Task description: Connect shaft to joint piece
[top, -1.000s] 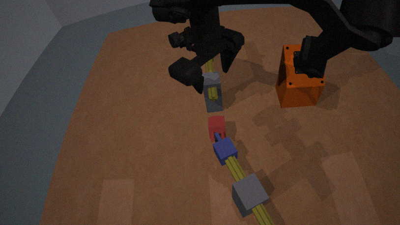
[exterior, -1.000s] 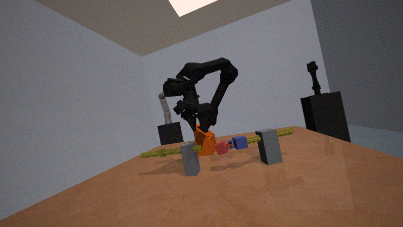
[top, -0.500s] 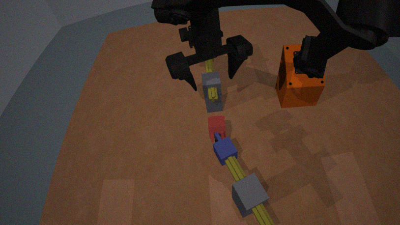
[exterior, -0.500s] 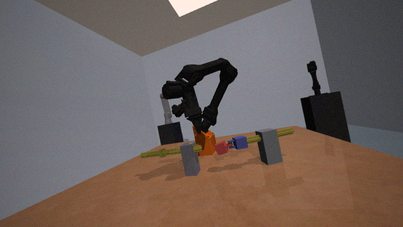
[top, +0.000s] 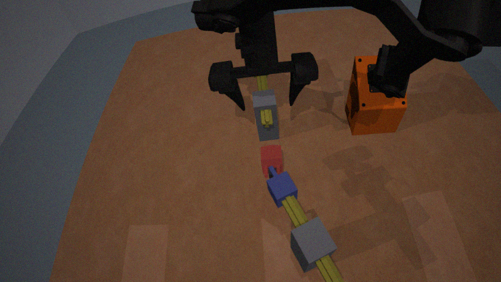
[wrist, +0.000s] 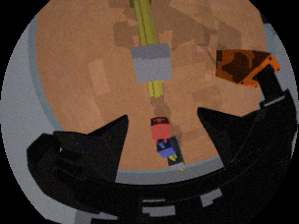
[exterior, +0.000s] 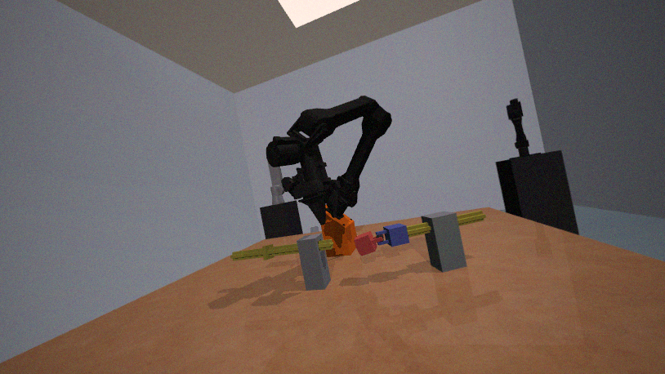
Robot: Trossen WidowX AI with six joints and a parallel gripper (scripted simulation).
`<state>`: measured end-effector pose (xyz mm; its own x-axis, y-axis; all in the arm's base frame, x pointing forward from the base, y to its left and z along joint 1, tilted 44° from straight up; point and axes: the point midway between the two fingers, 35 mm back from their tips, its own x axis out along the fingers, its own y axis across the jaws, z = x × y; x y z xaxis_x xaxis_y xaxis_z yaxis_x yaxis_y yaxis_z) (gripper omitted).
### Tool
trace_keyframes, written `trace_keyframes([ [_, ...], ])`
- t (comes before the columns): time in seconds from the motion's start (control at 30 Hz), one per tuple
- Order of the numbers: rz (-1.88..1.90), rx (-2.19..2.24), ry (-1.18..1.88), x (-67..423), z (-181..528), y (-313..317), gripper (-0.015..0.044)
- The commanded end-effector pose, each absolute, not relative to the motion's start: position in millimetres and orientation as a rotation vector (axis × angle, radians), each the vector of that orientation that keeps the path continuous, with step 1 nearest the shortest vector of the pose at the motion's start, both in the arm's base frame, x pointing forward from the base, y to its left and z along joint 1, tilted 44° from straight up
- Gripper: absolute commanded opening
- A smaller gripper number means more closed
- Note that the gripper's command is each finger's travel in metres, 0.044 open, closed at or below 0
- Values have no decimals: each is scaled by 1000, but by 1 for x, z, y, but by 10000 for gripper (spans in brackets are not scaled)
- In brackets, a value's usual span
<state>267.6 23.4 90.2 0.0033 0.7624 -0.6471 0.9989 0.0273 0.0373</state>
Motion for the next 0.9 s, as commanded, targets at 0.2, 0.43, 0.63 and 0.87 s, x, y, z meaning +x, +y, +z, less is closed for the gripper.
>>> trace_keyframes([
  [0.2, -627, 1796, 1809, 271, 61, 50, 440],
  [0.43, -622, 1798, 1814, 269, 36, 74, 440],
  [0.63, -623, 1797, 1813, 270, 43, 86, 440],
  [0.87, -621, 1799, 1813, 269, 69, 113, 440],
])
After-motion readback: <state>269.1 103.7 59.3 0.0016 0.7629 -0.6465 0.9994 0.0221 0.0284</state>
